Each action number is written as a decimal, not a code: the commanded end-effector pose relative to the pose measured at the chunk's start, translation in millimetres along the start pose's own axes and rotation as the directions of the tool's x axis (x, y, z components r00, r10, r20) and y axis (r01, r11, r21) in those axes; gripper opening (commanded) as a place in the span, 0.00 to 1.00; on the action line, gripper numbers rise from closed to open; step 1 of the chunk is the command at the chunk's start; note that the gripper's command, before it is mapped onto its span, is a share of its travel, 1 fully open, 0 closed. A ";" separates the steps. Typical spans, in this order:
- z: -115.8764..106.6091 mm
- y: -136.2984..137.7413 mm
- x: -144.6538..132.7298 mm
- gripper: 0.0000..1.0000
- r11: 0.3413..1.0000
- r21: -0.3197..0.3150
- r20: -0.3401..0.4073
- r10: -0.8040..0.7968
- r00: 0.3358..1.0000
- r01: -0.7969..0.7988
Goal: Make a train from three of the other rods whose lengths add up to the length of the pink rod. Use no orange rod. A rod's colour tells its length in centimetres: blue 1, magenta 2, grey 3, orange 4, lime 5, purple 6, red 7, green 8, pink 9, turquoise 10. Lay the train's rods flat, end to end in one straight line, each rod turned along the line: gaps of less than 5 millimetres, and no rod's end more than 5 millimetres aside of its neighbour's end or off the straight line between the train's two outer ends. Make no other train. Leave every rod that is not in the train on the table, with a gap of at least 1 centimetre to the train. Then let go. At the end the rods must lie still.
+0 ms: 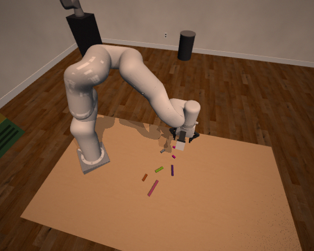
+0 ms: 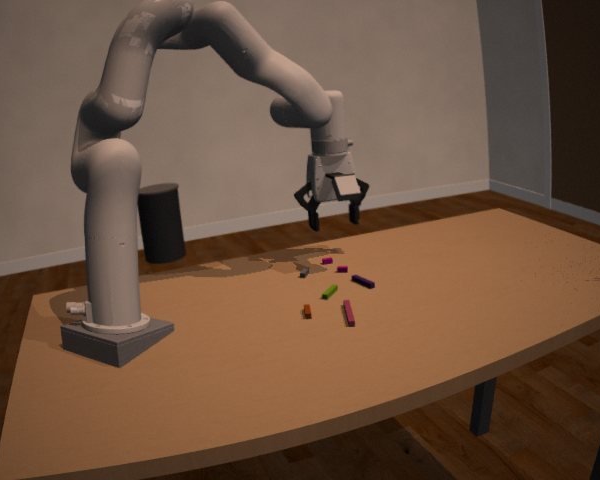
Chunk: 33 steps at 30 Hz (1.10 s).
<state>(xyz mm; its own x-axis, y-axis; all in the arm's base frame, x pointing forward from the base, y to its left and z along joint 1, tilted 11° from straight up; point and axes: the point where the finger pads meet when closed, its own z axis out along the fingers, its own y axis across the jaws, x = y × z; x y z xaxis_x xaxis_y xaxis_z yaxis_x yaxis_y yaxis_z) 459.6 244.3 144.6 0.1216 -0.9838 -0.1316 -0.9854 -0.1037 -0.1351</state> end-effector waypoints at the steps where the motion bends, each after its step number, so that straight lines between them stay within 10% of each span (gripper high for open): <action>1: -1.7 -1.4 -0.6 1.00 1.000 0.004 0.002 0.000 1.000 0.000; 16: -1.1 -5.8 32.4 1.00 0.950 0.002 0.001 0.312 0.950 -0.312; 33: -0.9 -8.2 87.3 1.00 0.659 0.001 0.002 0.752 0.659 -0.752</action>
<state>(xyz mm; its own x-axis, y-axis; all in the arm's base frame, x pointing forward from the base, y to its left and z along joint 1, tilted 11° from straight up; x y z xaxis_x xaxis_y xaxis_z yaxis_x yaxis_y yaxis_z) 475.1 171.9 134.8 -0.5561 -0.8087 -0.1917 -0.8231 0.5678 -0.0073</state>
